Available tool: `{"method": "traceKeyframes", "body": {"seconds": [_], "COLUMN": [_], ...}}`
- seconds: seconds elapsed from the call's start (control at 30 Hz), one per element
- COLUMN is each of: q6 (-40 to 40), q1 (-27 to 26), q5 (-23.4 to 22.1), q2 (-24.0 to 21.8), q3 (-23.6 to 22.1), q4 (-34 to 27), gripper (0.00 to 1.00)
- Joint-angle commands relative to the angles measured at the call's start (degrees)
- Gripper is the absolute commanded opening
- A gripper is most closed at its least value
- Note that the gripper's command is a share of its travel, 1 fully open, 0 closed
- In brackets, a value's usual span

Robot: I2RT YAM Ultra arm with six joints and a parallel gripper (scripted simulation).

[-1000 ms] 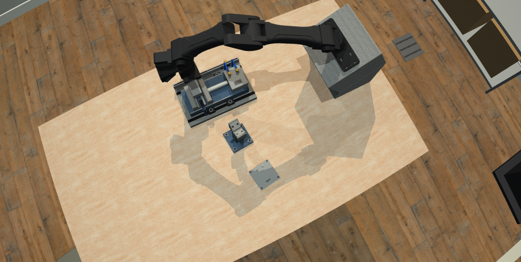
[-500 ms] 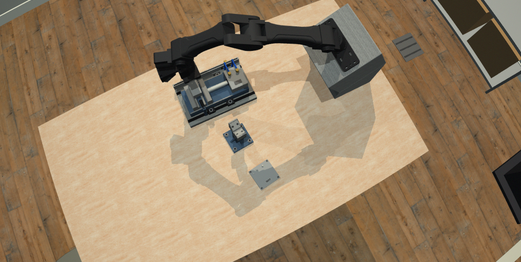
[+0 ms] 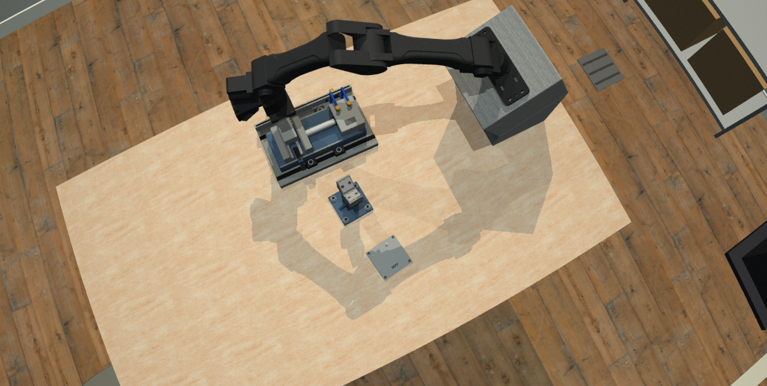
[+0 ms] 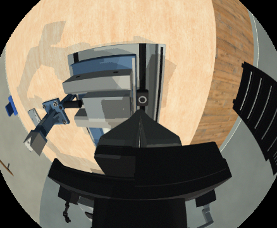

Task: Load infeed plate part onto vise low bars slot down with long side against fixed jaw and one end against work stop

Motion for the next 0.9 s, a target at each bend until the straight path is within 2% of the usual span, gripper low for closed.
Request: {"method": "traceKeyframes", "body": {"seconds": [0.0, 0.87], "q6": [0.3, 0.4], "q1": [-0.1, 0.1], "q5": [0.1, 0.2], "q2": [-0.6, 0.6], "q3": [1.7, 4.1], "q4": [0.8, -1.6], "gripper": [0.00, 0.00]}}
